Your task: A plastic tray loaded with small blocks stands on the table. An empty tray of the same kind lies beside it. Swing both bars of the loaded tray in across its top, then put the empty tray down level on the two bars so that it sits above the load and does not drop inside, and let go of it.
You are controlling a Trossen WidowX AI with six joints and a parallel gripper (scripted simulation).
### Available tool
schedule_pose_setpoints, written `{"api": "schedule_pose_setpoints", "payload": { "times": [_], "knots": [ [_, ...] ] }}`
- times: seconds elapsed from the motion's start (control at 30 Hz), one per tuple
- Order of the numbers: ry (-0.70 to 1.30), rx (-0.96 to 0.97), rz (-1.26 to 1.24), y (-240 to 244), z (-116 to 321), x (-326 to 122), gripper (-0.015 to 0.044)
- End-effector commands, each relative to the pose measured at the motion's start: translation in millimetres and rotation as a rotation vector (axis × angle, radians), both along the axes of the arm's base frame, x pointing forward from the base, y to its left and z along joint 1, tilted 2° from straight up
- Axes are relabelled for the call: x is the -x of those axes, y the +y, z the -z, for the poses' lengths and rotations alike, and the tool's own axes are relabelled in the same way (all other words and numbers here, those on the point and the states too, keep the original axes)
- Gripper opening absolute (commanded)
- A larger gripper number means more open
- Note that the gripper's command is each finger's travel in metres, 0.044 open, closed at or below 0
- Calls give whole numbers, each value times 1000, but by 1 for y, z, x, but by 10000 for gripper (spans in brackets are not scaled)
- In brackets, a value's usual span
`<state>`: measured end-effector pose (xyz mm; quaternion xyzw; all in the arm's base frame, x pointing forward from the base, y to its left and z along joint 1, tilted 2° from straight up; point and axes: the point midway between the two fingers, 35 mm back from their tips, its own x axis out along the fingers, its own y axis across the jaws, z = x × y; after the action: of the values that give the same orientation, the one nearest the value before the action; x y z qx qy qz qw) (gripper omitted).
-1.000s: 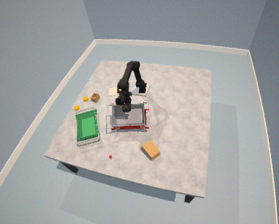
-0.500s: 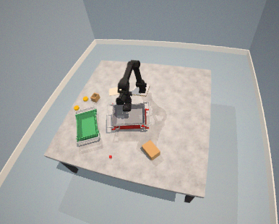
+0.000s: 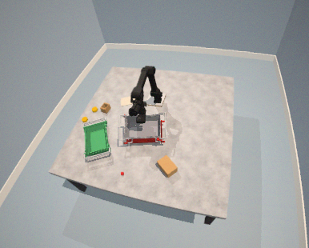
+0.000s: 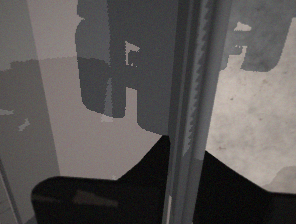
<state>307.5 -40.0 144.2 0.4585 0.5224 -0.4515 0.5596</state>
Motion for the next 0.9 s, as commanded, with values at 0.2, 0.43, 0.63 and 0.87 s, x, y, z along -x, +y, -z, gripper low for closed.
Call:
{"api": "schedule_pose_setpoints", "payload": {
  "times": [0.2, 0.43, 0.63, 0.87],
  "knots": [
    [20, 4, 1, 0, 8, 5, 0],
    [20, 4, 1, 0, 13, 7, 0],
    [20, 4, 1, 0, 13, 7, 0],
    [21, 4, 1, 0, 20, 9, 0]
  ]
}}
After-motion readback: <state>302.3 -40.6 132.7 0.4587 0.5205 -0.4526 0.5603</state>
